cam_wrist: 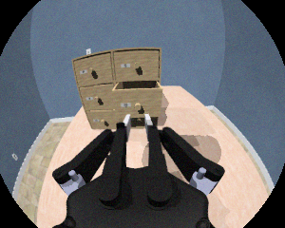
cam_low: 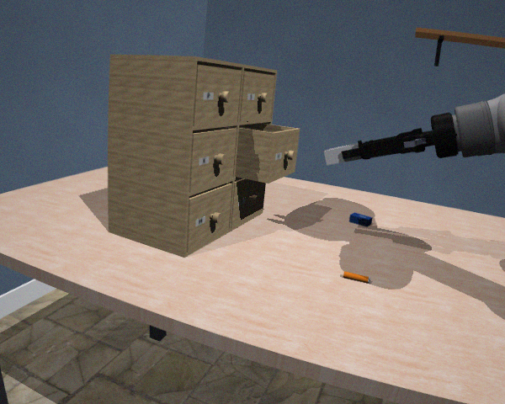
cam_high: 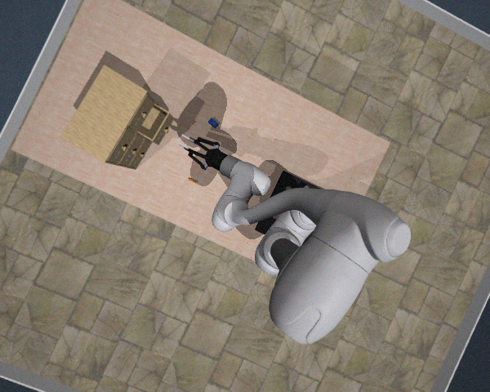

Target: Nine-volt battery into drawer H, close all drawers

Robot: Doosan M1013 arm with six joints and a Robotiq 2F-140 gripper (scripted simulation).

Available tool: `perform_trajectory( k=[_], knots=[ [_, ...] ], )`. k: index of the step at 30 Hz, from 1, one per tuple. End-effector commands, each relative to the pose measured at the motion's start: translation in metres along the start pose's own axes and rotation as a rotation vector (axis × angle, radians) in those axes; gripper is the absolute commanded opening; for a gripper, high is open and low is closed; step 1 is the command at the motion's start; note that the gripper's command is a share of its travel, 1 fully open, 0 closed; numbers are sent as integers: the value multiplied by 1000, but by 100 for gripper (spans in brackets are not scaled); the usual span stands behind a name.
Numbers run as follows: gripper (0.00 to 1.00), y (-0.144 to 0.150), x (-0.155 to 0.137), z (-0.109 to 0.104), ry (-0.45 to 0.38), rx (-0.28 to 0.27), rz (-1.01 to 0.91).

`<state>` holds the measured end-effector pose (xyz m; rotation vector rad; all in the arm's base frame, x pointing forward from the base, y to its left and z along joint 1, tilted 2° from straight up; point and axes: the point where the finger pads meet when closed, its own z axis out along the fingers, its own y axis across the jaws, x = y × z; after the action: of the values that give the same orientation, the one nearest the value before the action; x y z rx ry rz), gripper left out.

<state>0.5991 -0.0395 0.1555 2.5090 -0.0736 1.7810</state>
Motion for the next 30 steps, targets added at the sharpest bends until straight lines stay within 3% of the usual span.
perform_trajectory(
  k=[1,17,30],
  knots=[
    [20,0,1,-16,0,0,0],
    [20,0,2,-23,-33,1,0],
    [20,0,13,-47,-250,1,0]
  ],
)
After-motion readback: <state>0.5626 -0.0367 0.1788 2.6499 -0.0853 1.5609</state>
